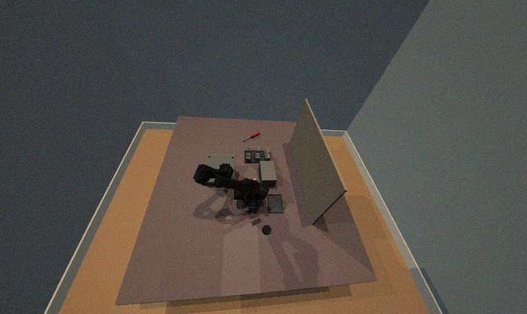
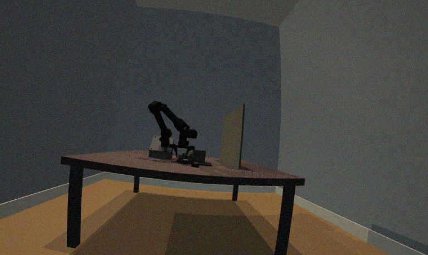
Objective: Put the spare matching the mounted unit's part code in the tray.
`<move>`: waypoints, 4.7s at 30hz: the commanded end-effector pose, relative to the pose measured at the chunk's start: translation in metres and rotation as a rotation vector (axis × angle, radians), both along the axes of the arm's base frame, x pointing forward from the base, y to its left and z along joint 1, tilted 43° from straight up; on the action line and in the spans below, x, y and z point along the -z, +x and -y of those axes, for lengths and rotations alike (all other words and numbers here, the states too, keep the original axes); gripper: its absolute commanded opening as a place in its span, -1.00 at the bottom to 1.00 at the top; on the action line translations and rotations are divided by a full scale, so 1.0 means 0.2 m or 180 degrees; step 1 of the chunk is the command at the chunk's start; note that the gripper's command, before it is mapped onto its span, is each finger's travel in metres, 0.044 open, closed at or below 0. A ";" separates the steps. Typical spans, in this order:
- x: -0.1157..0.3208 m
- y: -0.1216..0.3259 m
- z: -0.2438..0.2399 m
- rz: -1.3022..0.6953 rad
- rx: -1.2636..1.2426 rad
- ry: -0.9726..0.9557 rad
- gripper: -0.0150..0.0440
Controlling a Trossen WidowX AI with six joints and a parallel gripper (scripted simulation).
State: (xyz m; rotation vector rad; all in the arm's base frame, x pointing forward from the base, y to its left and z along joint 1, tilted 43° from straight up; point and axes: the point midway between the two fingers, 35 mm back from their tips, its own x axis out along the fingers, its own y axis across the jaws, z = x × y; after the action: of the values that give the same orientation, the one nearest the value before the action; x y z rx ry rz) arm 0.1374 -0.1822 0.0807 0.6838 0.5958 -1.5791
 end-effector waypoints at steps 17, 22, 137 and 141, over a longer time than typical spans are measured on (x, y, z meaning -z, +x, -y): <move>0.04 -0.02 0.03 -0.0026 -0.0006 0.0003 0.53; 0.04 -0.02 0.03 -0.0020 0.0005 -0.0010 0.08; -0.58 0.91 -0.33 0.0006 -0.0007 0.0024 -0.49; -0.58 0.91 -0.33 0.0006 -0.0007 0.0024 -0.49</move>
State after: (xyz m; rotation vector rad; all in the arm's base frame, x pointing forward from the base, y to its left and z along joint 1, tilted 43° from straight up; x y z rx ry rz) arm 0.3160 -0.1149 0.1948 0.6885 0.6092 -1.5787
